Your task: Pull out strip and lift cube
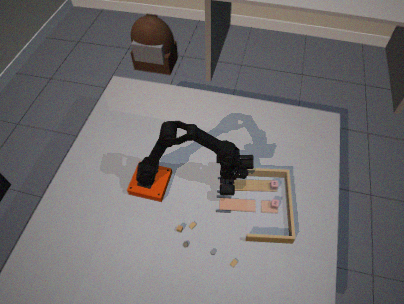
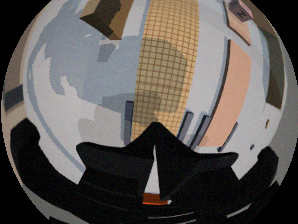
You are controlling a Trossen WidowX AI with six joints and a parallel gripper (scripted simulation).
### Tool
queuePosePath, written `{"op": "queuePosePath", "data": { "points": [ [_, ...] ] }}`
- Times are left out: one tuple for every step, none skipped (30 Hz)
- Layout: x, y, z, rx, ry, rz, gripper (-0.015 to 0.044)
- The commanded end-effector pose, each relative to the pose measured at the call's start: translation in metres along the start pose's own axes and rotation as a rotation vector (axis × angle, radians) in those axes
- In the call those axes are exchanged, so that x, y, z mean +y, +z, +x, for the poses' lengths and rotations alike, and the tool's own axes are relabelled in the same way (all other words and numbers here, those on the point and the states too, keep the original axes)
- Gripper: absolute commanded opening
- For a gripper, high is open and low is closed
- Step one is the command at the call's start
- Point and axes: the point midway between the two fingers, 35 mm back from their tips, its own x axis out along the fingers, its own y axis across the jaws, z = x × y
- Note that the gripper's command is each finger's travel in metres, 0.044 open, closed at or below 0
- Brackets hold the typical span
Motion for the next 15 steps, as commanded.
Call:
{"op": "queuePosePath", "data": {
  "points": [
    [-0.001, 0.001, 0.004, 0.004, -0.004, 0.006, 0.0000],
    [-0.001, 0.001, 0.004, 0.004, -0.004, 0.006, 0.0000],
    [-0.001, 0.001, 0.004, 0.004, -0.004, 0.006, 0.0000],
    [-0.001, 0.001, 0.004, 0.003, -0.004, 0.006, 0.0000],
    [-0.001, 0.001, 0.004, 0.003, -0.004, 0.006, 0.0000],
    [-0.001, 0.001, 0.004, 0.004, -0.004, 0.006, 0.0000],
    [-0.001, 0.000, 0.004, 0.004, -0.004, 0.006, 0.0000],
    [0.000, -0.001, 0.004, 0.004, -0.004, 0.006, 0.0000],
    [0.000, -0.003, 0.004, 0.004, -0.004, 0.006, 0.0000],
    [0.000, -0.004, 0.004, 0.004, -0.004, 0.006, 0.0000],
    [0.000, -0.006, 0.004, 0.004, -0.004, 0.006, 0.0000],
    [0.000, -0.007, 0.004, 0.004, -0.004, 0.006, 0.0000],
    [0.000, -0.009, 0.004, 0.004, -0.004, 0.006, 0.0000],
    [0.000, -0.011, 0.004, 0.004, -0.004, 0.006, 0.0000],
    [0.000, -0.012, 0.004, 0.004, -0.004, 0.006, 0.0000]
  ]
}}
